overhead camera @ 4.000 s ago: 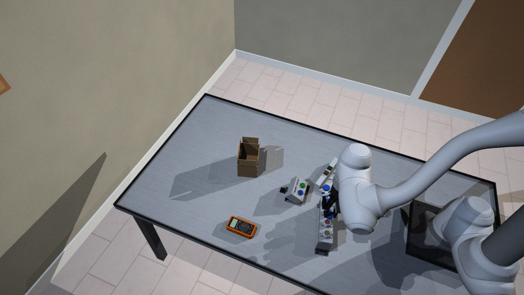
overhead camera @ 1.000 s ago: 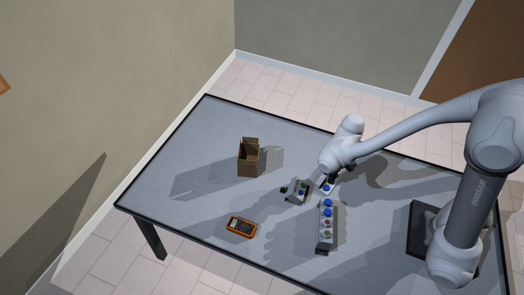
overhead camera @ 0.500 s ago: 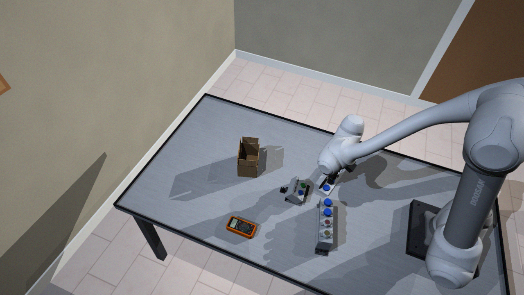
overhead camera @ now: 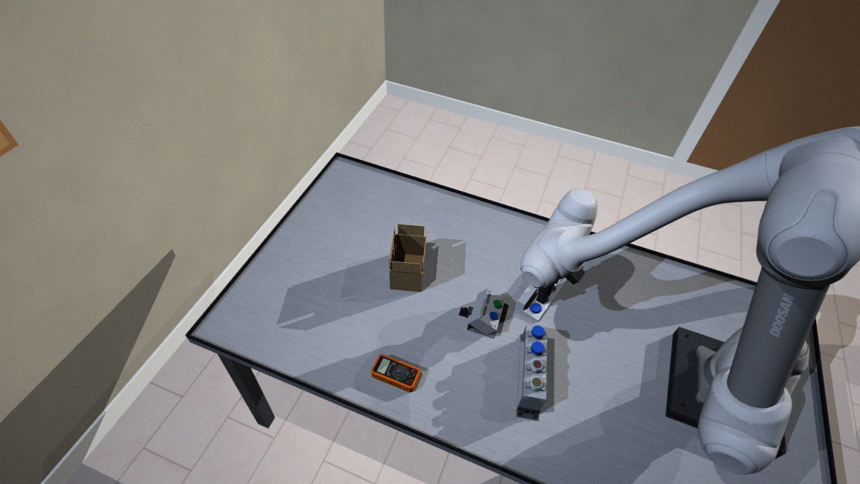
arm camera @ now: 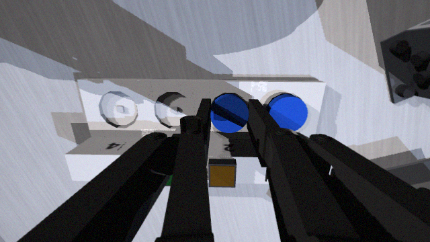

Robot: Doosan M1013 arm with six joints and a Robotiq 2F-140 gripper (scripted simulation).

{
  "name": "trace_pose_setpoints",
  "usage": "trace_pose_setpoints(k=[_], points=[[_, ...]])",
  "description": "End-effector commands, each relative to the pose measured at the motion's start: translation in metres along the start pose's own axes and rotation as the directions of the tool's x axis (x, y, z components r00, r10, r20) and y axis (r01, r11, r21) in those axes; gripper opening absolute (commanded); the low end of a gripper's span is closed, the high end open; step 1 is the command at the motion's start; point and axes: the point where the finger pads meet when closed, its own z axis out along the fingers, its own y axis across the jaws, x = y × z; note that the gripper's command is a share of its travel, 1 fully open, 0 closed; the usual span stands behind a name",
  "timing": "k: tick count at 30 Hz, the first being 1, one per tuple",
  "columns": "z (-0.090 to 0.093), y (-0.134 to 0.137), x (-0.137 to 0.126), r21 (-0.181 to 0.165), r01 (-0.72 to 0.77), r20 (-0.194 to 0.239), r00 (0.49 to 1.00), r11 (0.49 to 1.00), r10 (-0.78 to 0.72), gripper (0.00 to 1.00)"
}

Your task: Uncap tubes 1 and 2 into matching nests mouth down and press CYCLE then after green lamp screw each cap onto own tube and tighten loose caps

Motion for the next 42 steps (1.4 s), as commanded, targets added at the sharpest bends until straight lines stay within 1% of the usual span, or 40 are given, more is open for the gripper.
trace_pose_setpoints(k=[1,13,15,17,32,34,42], points=[[-0.001,0.000,0.000,0.000,0.000,0.001,1.000,1.000,0.000,0.36],[-0.001,0.000,0.000,0.000,0.000,0.001,1.000,1.000,0.000,0.36],[-0.010,0.000,0.000,0.000,0.000,0.001,1.000,1.000,0.000,0.36],[-0.010,0.000,0.000,0.000,0.000,0.001,1.000,1.000,0.000,0.36],[-0.086,0.000,0.000,0.000,0.000,0.001,1.000,1.000,0.000,0.36],[-0.086,0.000,0.000,0.000,0.000,0.001,1.000,1.000,0.000,0.36],[-0.126,0.000,0.000,0.000,0.000,0.001,1.000,1.000,0.000,0.36]])
